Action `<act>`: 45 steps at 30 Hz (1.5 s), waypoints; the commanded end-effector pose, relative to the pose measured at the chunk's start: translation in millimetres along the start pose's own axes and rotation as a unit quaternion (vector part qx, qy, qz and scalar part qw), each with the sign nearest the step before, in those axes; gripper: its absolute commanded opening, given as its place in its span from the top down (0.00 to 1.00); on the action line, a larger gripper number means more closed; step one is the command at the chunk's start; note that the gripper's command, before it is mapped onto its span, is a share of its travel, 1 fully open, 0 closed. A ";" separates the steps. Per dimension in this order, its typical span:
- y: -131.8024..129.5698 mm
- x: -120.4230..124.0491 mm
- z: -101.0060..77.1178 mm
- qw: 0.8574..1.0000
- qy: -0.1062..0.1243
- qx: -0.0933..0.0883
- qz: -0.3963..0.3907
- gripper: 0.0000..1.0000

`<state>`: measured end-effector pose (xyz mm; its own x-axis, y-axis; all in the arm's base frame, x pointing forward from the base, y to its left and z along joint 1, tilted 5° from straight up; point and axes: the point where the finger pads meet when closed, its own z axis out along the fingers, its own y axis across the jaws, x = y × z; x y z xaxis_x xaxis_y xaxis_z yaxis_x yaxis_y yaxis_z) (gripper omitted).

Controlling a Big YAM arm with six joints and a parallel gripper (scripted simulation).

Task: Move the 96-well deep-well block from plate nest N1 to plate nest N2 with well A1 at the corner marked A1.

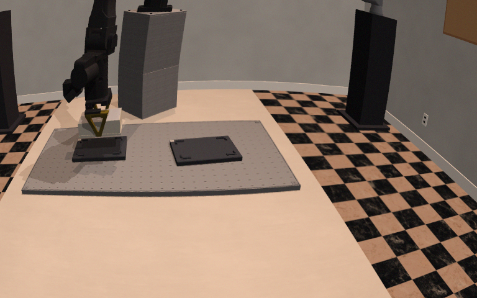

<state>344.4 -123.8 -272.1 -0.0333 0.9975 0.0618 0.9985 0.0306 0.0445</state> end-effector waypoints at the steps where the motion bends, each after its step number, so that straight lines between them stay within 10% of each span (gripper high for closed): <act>1: 12.0 -12.6 -22.9 1.000 -0.010 -0.018 0.002 1.00; 45: 16.3 -14.5 -52.1 1.000 -0.014 -0.026 0.003 1.00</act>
<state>347.2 -127.9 -235.9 -0.0329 0.9978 0.0571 0.9981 0.0298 0.0546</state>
